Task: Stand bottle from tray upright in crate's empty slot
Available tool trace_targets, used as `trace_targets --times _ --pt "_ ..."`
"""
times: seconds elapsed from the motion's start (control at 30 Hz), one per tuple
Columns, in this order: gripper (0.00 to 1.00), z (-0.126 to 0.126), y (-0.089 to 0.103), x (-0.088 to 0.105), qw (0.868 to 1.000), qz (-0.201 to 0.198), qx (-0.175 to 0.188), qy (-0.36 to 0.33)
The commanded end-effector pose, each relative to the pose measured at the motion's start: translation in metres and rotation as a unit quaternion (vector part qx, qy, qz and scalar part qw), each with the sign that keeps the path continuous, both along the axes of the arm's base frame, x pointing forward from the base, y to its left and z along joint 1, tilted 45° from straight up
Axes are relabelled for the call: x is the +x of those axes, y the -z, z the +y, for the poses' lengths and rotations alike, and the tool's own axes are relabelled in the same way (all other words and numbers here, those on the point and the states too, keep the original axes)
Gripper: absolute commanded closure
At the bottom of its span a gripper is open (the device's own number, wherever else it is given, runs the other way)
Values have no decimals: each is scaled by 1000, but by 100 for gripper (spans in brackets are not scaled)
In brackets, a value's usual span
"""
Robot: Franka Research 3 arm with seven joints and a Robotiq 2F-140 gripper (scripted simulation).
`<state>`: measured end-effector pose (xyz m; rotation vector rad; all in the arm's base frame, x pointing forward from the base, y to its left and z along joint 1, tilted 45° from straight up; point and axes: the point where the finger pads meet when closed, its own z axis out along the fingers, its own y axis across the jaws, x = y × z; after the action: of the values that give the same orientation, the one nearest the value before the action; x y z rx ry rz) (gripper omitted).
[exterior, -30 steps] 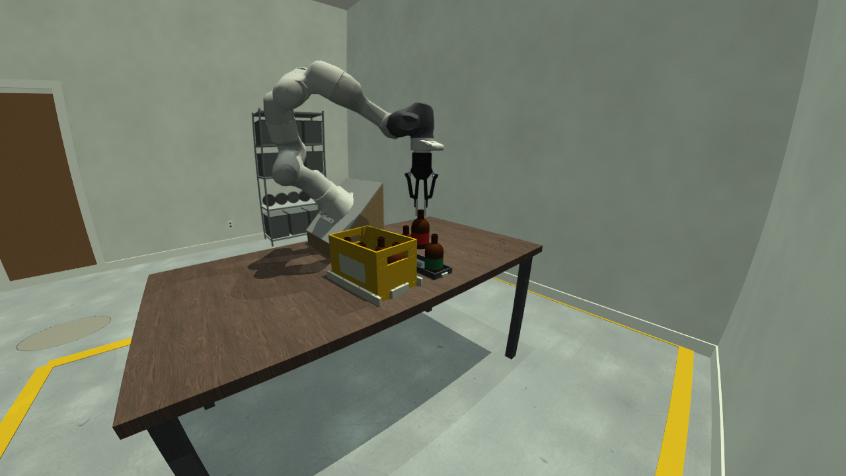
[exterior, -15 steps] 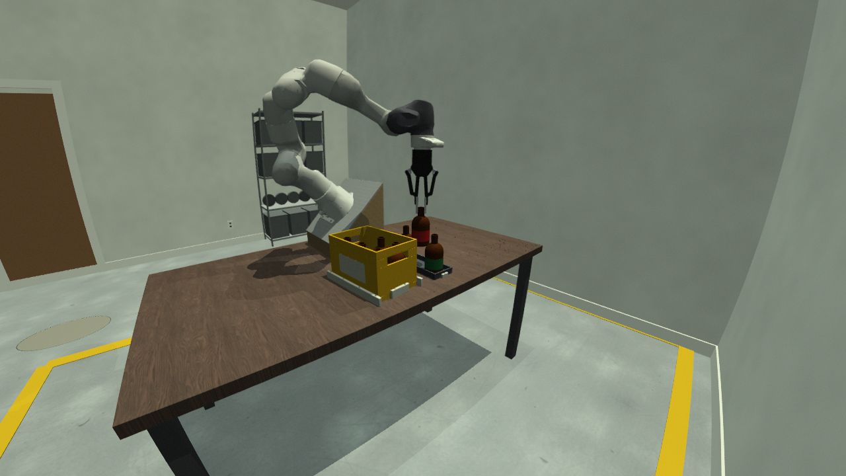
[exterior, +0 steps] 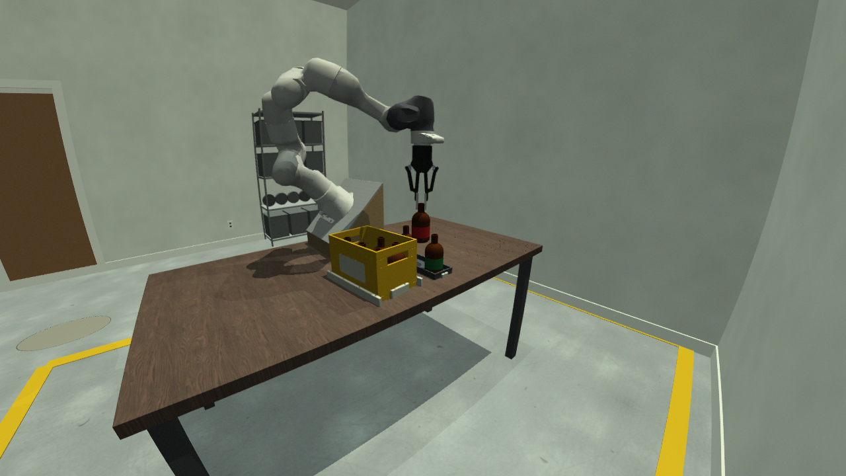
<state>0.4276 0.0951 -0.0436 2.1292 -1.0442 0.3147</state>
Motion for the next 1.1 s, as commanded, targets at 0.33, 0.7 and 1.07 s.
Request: trace_targets --times 0.33,0.7,1.07 --pt "100 11 -9 0 1000 2 1 -3" --pt "100 12 -10 1 1000 2 1 -3" --pt "100 12 -10 1 1000 2 1 -3"
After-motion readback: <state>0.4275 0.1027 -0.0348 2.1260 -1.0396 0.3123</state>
